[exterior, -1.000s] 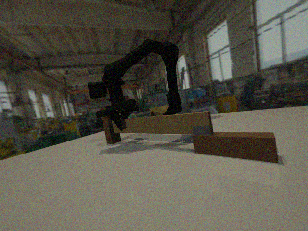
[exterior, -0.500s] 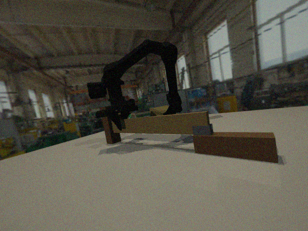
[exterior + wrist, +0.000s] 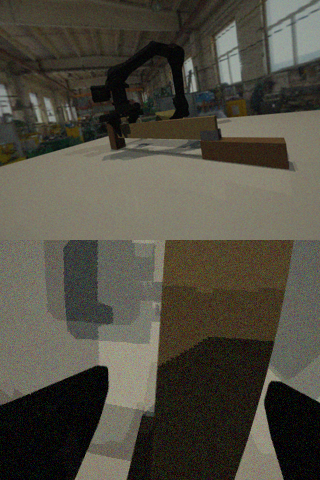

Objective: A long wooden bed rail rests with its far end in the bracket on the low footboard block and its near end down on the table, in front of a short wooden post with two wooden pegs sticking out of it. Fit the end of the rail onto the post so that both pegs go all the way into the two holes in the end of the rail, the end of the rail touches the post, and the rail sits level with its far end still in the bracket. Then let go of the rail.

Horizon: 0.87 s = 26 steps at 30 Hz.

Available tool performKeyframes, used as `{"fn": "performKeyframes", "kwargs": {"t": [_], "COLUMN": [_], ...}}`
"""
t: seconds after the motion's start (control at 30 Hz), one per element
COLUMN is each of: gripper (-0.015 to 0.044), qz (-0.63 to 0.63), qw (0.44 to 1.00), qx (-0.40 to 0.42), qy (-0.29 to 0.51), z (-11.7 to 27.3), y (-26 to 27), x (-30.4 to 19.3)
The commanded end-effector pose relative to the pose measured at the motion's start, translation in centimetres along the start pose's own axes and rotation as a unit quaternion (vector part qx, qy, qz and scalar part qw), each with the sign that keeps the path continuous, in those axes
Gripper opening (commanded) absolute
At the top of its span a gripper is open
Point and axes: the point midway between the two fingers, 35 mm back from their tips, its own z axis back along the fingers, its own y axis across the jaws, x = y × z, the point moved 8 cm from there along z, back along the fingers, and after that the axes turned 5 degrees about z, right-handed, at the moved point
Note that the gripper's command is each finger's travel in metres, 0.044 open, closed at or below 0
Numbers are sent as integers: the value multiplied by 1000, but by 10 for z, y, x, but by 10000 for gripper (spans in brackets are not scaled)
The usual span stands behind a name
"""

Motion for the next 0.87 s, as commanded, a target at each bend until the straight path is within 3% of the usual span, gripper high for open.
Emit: {"fn": "performKeyframes", "kwargs": {"t": [0.0,0.07,0.37,0.83], "gripper": [394,440,440,440], "qz": [0,0,1,1], "qw": [1000,1000,1000,1000], "qx": [0,0,-3,-3], "qy": [0,0,4,4], "z": [0,0,30,30], "y": [0,0,-2,-2], "x": [0,0,31,31]}}
